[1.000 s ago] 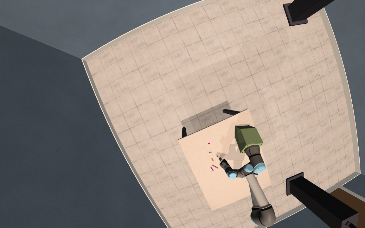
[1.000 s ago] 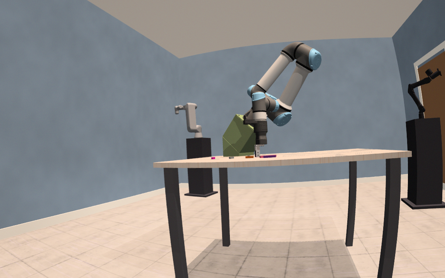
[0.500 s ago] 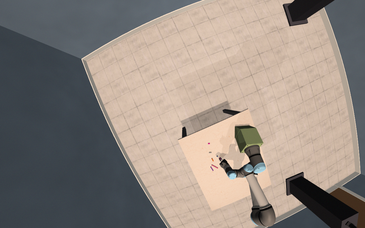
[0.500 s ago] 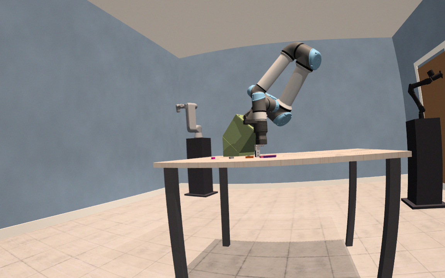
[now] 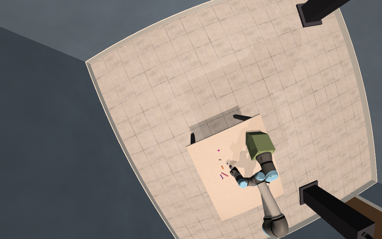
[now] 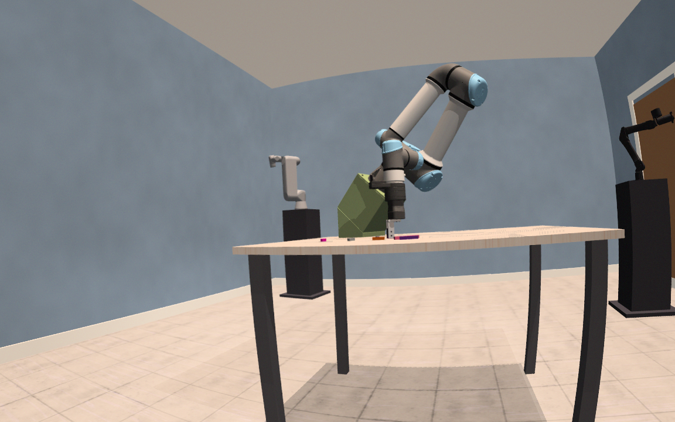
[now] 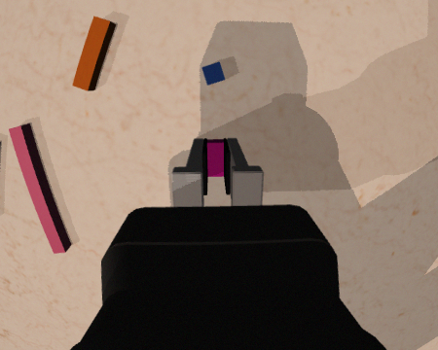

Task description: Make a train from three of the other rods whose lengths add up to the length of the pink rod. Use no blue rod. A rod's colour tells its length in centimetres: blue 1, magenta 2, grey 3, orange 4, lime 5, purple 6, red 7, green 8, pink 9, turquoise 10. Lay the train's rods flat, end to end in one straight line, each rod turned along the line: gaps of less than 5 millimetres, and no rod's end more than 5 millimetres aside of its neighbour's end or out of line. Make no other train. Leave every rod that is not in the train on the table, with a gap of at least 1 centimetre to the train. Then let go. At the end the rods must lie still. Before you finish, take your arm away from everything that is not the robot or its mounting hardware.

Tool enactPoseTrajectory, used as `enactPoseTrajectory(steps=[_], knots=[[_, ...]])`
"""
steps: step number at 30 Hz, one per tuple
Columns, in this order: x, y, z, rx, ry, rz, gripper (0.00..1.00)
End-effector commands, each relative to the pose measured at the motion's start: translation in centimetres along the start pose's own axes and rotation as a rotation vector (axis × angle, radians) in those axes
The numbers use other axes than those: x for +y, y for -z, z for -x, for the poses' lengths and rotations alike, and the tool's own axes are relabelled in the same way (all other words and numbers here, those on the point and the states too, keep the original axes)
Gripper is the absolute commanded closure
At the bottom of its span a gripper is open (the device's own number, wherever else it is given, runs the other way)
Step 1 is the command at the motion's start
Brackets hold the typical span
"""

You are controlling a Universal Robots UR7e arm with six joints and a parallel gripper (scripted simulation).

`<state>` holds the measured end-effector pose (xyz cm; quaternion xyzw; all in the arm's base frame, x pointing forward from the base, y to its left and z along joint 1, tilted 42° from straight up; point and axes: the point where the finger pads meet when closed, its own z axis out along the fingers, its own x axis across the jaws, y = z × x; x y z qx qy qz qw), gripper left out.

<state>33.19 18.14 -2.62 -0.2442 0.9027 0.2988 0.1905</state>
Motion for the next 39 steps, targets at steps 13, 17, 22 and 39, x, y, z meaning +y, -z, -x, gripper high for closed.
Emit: enactPoseTrajectory(steps=[13, 17, 22, 39], knots=[[0.0, 0.7, 0.0, -0.001, 0.0, -0.001, 0.76], [0.0, 1.1, 0.0, -0.001, 0.0, -0.001, 0.76], [0.0, 1.5, 0.0, -0.001, 0.0, -0.001, 0.76], [0.0, 4.3, 0.0, -0.001, 0.0, -0.001, 0.76]])
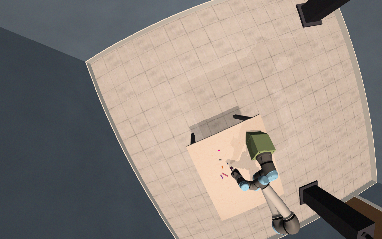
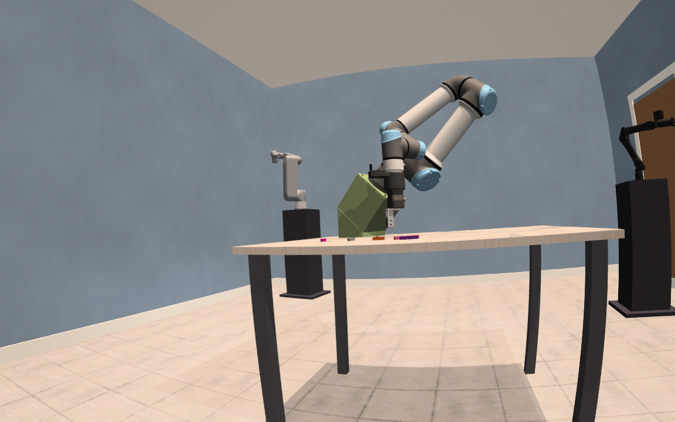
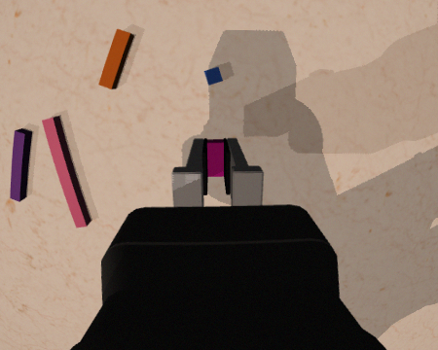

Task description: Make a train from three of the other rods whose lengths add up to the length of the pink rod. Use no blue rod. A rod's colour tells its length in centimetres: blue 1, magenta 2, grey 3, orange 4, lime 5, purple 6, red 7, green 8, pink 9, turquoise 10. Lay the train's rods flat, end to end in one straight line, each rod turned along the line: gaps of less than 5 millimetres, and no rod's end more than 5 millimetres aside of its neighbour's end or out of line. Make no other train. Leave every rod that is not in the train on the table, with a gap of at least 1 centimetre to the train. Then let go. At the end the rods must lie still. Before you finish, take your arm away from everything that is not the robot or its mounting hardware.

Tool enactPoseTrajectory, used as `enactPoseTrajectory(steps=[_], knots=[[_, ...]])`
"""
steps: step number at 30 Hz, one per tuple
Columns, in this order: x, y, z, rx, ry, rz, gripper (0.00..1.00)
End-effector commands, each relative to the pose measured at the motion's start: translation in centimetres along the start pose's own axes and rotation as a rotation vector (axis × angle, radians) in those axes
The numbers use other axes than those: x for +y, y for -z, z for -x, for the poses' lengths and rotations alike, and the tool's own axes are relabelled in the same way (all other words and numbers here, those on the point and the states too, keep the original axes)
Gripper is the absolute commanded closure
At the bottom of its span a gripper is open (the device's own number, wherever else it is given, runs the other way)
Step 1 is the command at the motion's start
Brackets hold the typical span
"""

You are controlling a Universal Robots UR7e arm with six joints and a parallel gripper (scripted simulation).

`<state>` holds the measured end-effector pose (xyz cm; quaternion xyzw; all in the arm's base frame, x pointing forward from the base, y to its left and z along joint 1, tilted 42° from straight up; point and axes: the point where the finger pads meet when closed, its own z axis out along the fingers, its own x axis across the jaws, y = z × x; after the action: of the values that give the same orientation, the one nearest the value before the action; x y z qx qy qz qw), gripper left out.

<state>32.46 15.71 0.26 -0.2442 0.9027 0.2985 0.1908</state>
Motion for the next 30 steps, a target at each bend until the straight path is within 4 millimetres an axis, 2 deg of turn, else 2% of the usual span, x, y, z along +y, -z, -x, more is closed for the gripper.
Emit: enactPoseTrajectory(steps=[1, 13, 30], knots=[[0.0, 0.7, 0.0, 0.0, 0.0, 0.0, 0.76], [0.0, 3.4, 0.0, 0.0, 0.0, 0.0, 0.76], [0.0, 5.8, 0.0, 0.0, 0.0, 0.0, 0.76]])
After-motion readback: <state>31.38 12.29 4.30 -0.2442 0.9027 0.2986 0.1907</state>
